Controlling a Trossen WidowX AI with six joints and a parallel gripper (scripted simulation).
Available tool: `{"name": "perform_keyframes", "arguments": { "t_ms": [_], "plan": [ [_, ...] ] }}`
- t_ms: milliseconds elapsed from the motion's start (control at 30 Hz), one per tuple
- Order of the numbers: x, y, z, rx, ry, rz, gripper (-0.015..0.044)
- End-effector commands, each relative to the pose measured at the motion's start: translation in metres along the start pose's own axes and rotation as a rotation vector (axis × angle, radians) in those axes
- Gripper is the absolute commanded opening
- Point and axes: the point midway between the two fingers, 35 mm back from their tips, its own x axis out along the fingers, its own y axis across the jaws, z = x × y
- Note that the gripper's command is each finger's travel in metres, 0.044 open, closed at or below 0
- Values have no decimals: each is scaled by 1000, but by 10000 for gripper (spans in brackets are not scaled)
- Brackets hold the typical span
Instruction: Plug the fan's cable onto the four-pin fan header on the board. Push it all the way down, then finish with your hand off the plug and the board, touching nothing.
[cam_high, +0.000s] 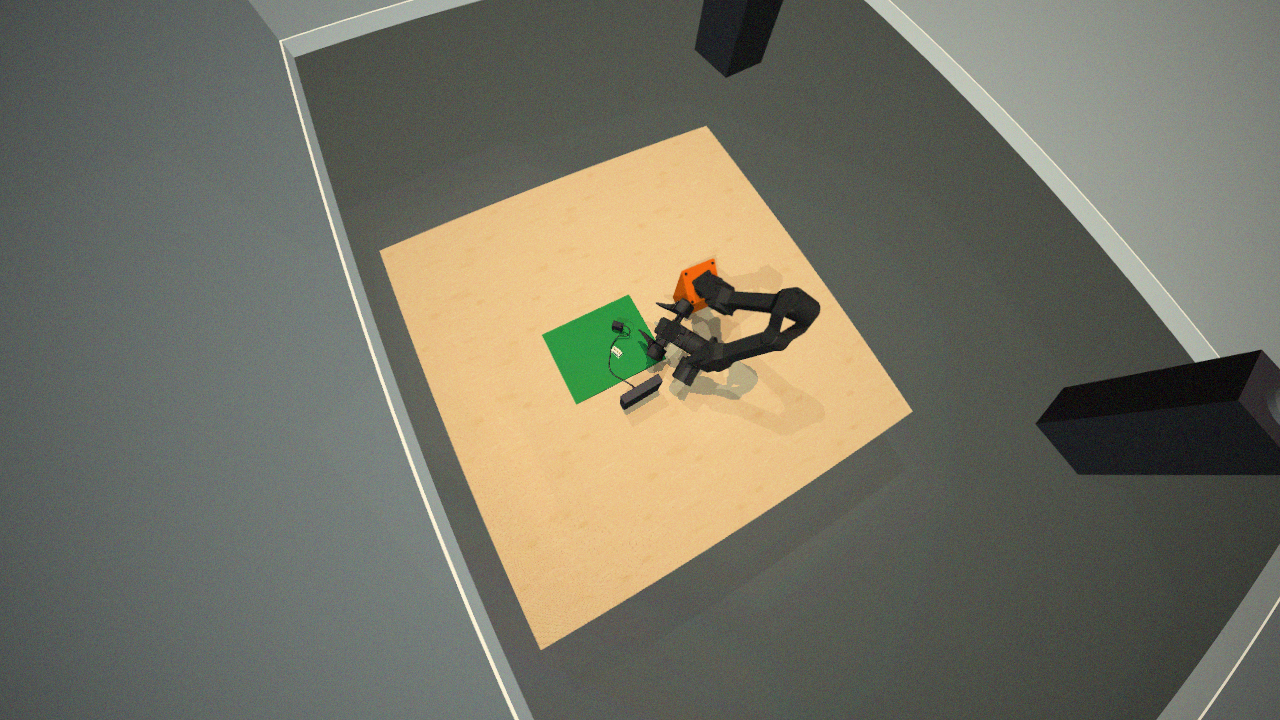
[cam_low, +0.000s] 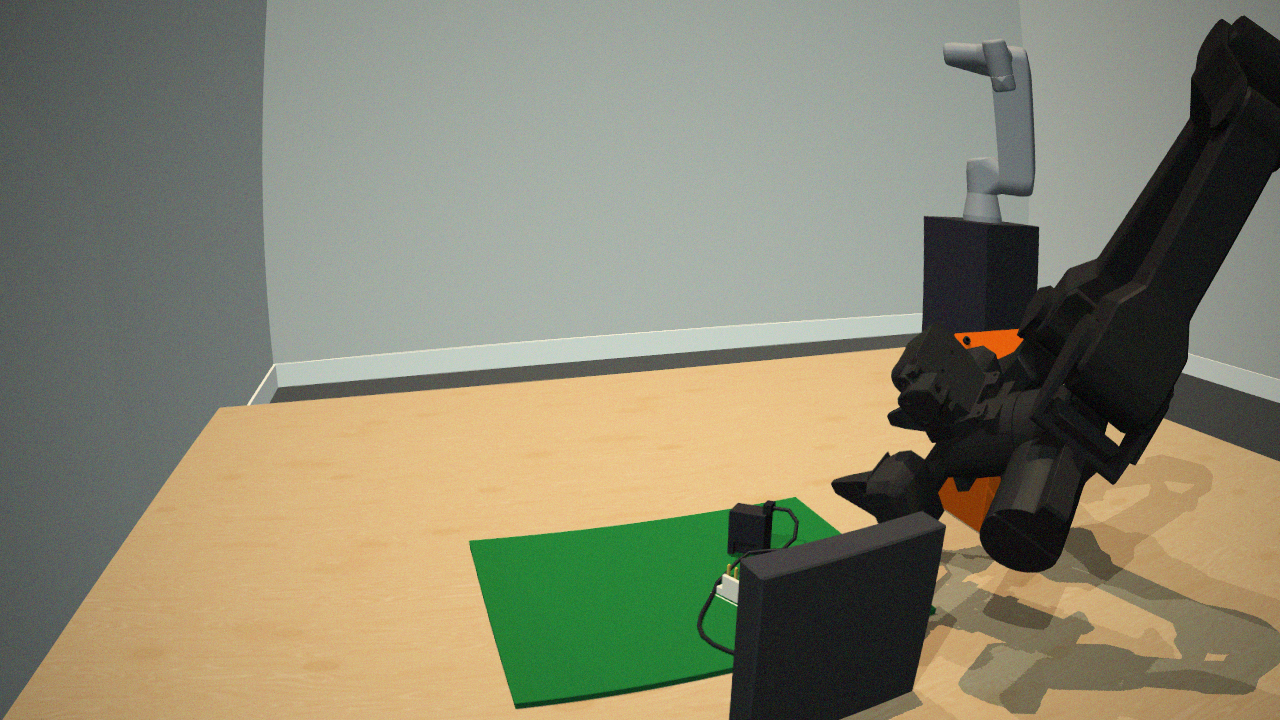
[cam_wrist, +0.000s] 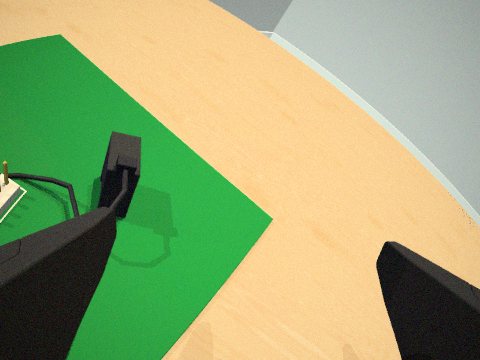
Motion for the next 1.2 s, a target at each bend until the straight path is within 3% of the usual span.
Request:
{"name": "perform_keyframes", "arguments": {
  "t_ms": [0,600,1167],
  "plan": [
    [3,-3,-1,-52,56,-54,440],
    [12,-17,-2,-220,380,-194,440],
    [9,-19,0,-304,714,-149,440]
  ]
}}
